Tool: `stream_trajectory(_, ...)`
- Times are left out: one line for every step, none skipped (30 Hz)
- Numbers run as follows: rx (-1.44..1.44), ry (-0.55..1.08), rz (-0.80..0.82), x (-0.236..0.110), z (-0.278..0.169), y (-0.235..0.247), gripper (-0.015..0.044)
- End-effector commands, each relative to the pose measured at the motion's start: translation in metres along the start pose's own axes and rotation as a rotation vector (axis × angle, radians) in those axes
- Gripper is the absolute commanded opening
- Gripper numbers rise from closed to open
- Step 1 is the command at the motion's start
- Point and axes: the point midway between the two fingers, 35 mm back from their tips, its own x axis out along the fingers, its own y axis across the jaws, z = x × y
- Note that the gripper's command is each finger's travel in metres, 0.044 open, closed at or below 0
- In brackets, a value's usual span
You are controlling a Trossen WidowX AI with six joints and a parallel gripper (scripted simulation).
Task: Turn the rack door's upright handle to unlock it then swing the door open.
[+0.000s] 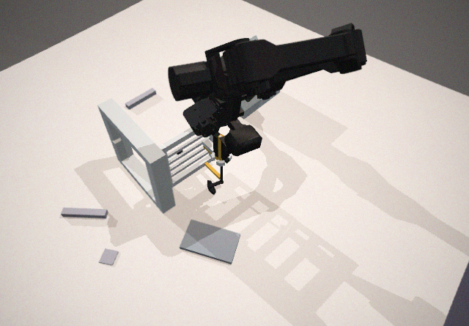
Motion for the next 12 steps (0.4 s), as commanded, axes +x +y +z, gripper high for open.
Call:
stream_trajectory(-0.003, -0.032, -0.008, -0.008, 0.000, 0.001, 0.0281)
stream_trajectory(-0.003, -0.039, -0.009, -0.010, 0.000, 0.001, 0.0281)
stream_trajectory(-0.002, -0.046, -0.010, -0.012, 0.000, 0.001, 0.0281)
stream_trajectory(-0.002, -0.053, -0.010, -0.013, 0.000, 0.001, 0.0281)
stream_trajectory(-0.001, -0.060, -0.011, -0.015, 0.000, 0.001, 0.0281)
stream_trajectory(0.000, -0.068, -0.012, -0.017, -0.001, 0.001, 0.0281)
stream_trajectory(0.000, -0.075, -0.012, -0.019, -0.001, 0.001, 0.0281)
stream_trajectory(0.001, -0.082, -0.013, -0.020, -0.001, 0.001, 0.0281)
stream_trajectory(0.002, -0.089, -0.014, -0.022, -0.001, 0.001, 0.0281)
stream_trajectory(0.002, -0.096, -0.015, -0.024, -0.001, 0.001, 0.0281)
stream_trajectory(0.003, -0.103, -0.015, -0.026, -0.001, 0.001, 0.0281)
stream_trajectory(0.004, -0.111, -0.016, -0.027, -0.001, 0.001, 0.0281)
